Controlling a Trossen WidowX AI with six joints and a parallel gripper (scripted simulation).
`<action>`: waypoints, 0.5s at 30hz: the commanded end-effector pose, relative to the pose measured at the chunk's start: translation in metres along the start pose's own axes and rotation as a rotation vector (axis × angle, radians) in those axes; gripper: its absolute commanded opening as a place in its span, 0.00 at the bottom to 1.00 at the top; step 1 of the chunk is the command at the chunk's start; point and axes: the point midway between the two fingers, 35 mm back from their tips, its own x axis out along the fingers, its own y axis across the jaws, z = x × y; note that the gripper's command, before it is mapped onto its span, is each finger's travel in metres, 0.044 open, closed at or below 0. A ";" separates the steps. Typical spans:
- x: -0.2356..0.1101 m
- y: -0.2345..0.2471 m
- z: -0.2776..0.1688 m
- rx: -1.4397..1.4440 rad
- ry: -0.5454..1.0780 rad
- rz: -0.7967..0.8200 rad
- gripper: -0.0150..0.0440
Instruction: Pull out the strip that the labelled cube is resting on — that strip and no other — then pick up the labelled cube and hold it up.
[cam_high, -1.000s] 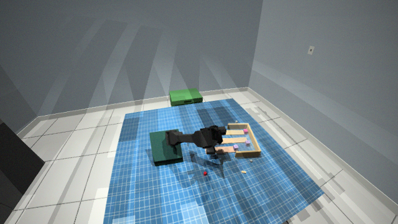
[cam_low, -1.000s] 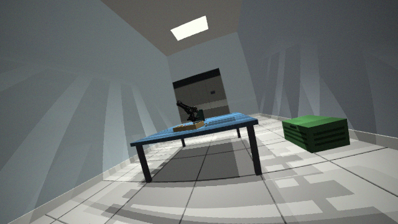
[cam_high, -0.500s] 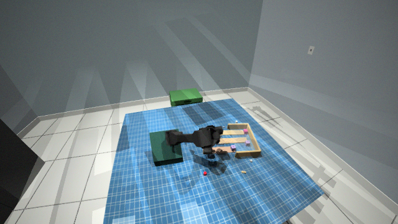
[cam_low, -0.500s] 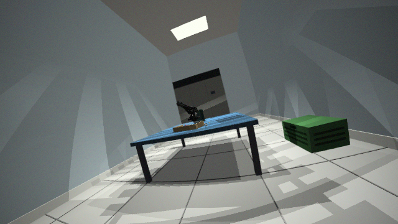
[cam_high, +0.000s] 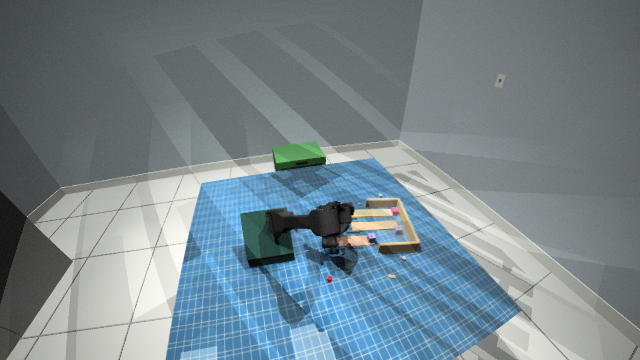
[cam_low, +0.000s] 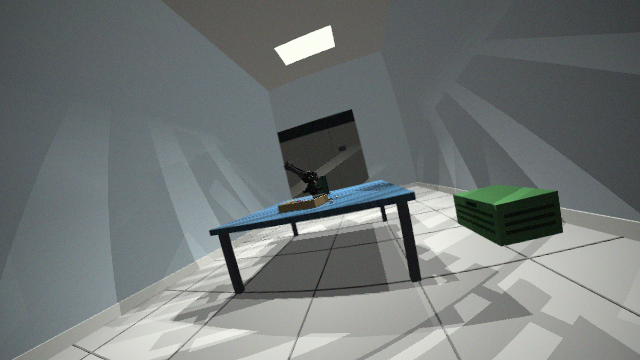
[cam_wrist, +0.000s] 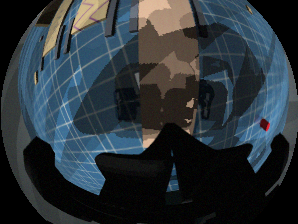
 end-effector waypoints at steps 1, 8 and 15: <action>0.003 -0.002 -0.017 -0.017 0.030 -0.002 0.25; 0.002 -0.002 -0.026 -0.017 0.031 -0.002 0.25; 0.002 -0.002 -0.033 -0.017 0.031 -0.002 0.25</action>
